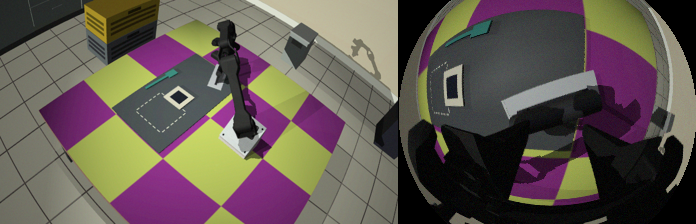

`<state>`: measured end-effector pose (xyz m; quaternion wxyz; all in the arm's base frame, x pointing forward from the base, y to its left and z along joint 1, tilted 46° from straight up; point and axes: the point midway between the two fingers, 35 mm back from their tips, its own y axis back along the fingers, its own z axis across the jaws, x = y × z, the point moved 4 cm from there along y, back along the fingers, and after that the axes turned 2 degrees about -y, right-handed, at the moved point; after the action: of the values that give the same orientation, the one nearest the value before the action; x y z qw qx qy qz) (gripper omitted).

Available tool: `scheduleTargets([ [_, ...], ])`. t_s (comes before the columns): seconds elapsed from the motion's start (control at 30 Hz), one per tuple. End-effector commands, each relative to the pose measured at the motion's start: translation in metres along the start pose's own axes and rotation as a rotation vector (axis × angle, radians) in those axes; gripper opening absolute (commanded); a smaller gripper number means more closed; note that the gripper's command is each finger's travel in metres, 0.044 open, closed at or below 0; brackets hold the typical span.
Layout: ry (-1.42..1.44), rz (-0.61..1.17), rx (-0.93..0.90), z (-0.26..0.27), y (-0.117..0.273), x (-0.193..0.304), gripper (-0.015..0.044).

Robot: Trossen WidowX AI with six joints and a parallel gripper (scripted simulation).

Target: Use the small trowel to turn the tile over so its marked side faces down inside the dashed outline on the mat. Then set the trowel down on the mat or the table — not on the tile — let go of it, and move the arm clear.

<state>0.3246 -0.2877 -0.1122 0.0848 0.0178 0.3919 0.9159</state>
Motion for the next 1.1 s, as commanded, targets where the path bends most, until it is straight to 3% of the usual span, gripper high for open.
scheduleTargets([
  [0.0,0.162,0.000,-0.004,0.0001,-0.0007,0.0004,0.0270],
  [1.07,1.275,-0.010,-0.012,-0.0002,-0.0017,0.0017,0.0270],
])
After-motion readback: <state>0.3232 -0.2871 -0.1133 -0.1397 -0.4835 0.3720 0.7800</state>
